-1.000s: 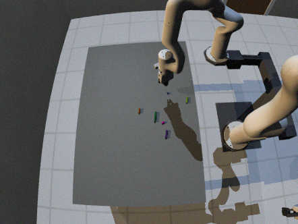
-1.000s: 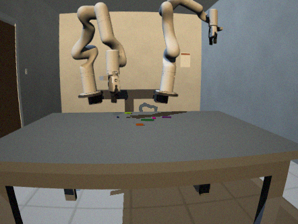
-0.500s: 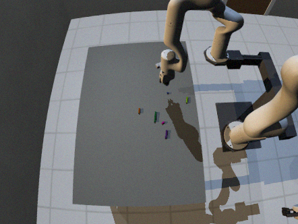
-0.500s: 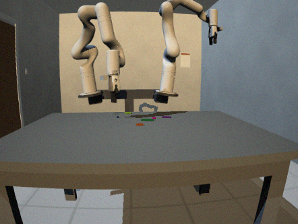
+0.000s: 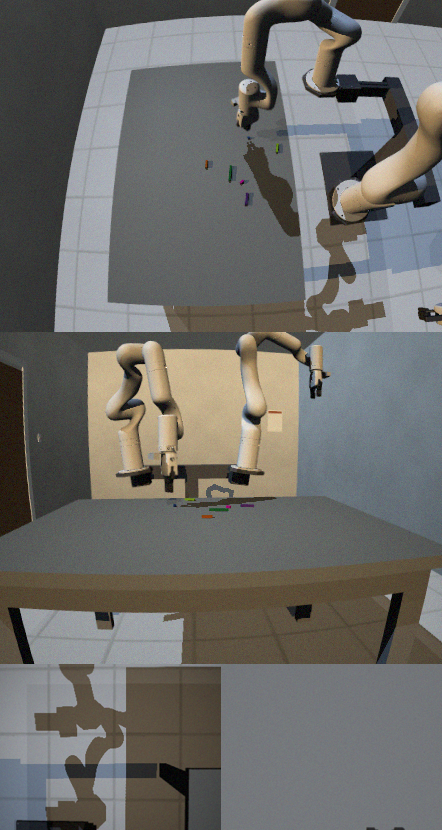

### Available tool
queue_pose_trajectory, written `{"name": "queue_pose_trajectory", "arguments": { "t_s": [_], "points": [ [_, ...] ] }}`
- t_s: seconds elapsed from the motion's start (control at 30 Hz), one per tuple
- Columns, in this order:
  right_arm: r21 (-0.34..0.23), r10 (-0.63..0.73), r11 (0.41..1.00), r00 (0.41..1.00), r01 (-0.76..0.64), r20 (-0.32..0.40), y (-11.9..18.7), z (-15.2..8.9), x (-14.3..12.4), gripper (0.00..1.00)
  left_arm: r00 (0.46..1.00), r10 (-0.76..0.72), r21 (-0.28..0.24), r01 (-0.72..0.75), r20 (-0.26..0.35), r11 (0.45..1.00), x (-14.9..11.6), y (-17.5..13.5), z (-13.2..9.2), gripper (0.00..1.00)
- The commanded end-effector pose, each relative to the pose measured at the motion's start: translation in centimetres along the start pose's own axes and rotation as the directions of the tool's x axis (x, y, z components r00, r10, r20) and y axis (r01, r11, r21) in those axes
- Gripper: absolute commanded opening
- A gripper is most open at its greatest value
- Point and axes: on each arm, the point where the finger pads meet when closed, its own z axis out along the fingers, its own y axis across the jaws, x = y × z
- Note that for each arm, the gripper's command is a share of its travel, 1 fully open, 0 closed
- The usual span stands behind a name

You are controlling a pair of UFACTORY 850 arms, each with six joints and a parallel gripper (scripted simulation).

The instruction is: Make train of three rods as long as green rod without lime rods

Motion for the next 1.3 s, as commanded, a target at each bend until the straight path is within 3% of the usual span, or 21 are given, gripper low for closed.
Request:
{"name": "queue_pose_trajectory", "arguments": {
  "t_s": [0.0, 0.27, 1.27],
  "points": [
    [0.006, 0.001, 1.000, 1.000, -0.001, -0.004, -0.1, 2.1, 0.0, 0.06, 1.000, 0.000, 0.000, 0.000, -0.002, 1.000, 0.0, 0.0, -0.1, 1.00],
    [0.006, 0.001, 1.000, 1.000, -0.001, -0.004, -0.1, 4.5, 0.0, 0.06, 1.000, 0.000, 0.000, 0.000, -0.002, 1.000, 0.0, 0.0, -0.1, 1.00],
    [0.006, 0.001, 1.000, 1.000, -0.001, -0.004, -0.1, 5.1, 0.0, 0.06, 1.000, 0.000, 0.000, 0.000, -0.002, 1.000, 0.0, 0.0, -0.1, 1.00]
  ]
}}
